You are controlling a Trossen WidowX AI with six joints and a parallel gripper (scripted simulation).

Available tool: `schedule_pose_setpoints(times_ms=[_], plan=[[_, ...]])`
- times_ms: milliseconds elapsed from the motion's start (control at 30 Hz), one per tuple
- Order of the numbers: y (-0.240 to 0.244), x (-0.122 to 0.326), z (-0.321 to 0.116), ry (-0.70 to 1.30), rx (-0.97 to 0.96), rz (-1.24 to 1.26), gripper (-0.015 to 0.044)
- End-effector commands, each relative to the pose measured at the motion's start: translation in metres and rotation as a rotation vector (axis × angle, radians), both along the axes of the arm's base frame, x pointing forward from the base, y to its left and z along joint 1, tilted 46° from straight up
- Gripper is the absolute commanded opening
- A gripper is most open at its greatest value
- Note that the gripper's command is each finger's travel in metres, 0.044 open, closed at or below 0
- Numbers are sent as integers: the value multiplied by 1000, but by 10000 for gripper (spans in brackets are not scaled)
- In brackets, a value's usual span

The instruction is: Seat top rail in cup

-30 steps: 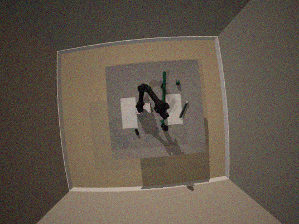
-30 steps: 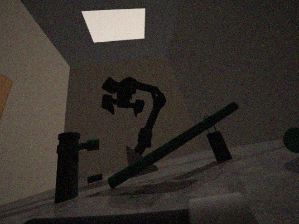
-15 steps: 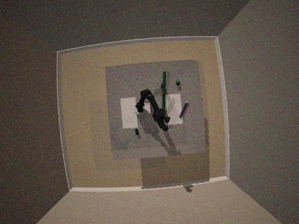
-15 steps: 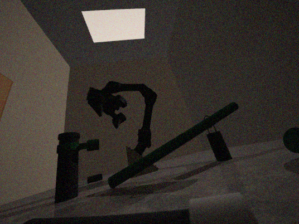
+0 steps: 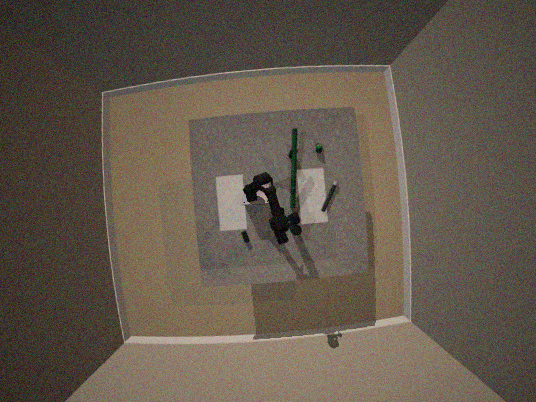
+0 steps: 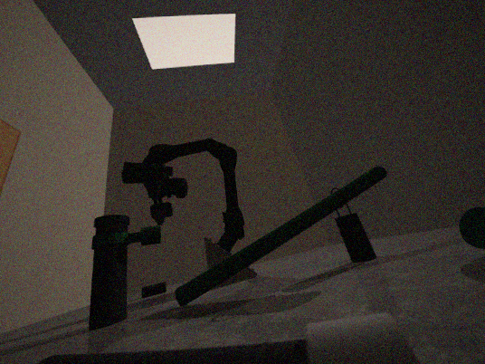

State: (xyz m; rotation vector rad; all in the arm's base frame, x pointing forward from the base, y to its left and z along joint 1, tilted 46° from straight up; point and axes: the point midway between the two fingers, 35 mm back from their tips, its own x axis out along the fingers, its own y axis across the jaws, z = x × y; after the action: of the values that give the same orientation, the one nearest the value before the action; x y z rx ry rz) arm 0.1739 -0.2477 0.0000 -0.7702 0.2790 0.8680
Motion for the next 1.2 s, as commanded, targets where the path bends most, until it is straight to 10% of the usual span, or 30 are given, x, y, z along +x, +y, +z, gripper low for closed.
schedule_pose_setpoints(times_ms=[0, 1167], plan=[[-4, -2, -1, -29, -38, 28, 440], [35, 26, -42, -27, -41, 26, 440]])
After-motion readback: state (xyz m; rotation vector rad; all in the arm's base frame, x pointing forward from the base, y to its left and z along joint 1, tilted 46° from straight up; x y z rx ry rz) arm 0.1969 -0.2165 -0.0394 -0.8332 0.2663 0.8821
